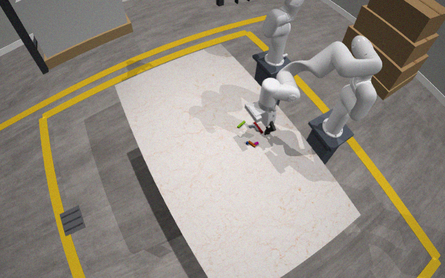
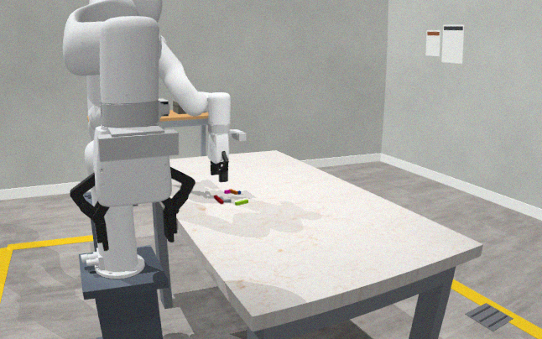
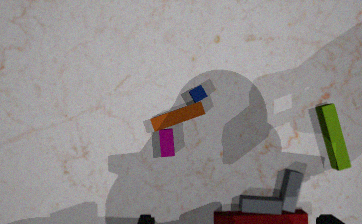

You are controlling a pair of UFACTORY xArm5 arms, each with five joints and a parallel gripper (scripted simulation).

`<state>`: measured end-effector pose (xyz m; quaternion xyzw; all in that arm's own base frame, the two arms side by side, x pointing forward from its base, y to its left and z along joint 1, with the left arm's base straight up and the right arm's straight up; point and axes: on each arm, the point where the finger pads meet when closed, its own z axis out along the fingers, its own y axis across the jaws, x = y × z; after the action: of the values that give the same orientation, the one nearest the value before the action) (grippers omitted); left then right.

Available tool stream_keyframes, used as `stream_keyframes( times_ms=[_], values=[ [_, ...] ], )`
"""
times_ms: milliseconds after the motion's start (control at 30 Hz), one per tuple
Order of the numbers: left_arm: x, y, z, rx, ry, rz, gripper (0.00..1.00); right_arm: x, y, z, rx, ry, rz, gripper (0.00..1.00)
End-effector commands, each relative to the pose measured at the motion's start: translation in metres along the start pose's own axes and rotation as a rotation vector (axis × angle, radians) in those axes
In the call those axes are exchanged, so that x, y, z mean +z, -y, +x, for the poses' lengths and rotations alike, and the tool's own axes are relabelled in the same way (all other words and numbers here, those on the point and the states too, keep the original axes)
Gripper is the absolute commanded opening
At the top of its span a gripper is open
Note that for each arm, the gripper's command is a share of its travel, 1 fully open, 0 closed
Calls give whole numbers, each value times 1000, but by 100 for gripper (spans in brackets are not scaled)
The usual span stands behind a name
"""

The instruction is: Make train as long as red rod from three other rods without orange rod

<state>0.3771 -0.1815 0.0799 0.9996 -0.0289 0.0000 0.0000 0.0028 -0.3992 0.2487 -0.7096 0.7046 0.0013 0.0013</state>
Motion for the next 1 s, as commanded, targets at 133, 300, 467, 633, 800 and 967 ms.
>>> stream_keyframes(
  times_ms=[133, 300, 467, 633, 800, 967],
  values=[
    [-1, 0, 1, 0, -3, -1, 100, -1, 0, 1, 0, -4, 0, 100],
    [-1, -1, 2, 30, -3, -1, 100, -1, 0, 1, 0, -4, 0, 100],
    [-2, -3, 7, 157, -4, -1, 100, -1, 0, 1, 0, -4, 0, 100],
    [-2, -6, 12, 307, -4, -1, 100, -1, 0, 1, 0, -4, 0, 100],
    [-3, -8, 17, 428, -4, -1, 100, -1, 0, 1, 0, -4, 0, 100],
    [-3, -10, 21, 557, -4, 0, 100, -1, 0, 1, 0, -4, 0, 100]
  ],
)
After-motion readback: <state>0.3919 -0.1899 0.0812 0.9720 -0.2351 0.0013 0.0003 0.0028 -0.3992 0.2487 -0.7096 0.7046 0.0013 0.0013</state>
